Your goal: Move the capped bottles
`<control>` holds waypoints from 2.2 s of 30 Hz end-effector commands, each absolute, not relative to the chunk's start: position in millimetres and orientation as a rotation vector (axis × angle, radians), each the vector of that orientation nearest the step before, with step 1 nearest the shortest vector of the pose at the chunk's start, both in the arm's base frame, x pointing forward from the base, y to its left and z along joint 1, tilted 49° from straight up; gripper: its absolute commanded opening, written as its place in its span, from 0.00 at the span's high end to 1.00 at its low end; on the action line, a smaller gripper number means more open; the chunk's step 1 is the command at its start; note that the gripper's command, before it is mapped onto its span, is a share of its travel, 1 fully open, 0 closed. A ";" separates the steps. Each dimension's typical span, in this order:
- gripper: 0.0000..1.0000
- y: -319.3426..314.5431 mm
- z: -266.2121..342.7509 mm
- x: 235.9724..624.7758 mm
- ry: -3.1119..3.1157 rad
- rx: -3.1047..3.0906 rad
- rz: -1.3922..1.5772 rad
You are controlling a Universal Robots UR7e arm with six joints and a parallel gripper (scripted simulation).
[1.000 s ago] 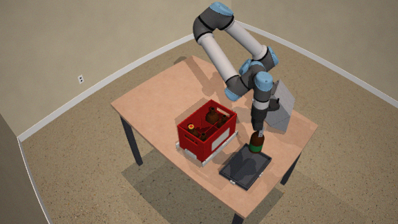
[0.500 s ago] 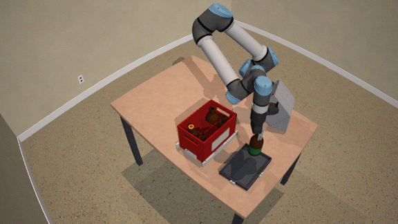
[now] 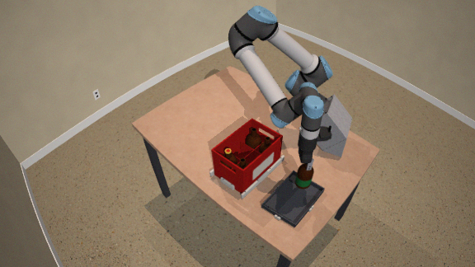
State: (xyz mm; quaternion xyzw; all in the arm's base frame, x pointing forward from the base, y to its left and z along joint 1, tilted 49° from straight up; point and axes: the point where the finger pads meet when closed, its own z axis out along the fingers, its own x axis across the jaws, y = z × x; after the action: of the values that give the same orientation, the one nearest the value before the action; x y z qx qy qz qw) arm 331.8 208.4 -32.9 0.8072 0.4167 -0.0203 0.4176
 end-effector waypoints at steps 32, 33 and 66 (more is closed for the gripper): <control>1.00 182.4 -57.6 344.3 1.047 2.026 -0.048; 1.00 181.9 -58.1 344.6 1.047 2.026 -0.048; 1.00 175.5 -63.8 347.1 1.047 2.026 -0.048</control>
State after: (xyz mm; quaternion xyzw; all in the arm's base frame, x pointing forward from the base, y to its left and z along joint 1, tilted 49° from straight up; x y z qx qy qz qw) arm 346.4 176.3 -62.9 0.8072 0.4172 -0.0198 0.4172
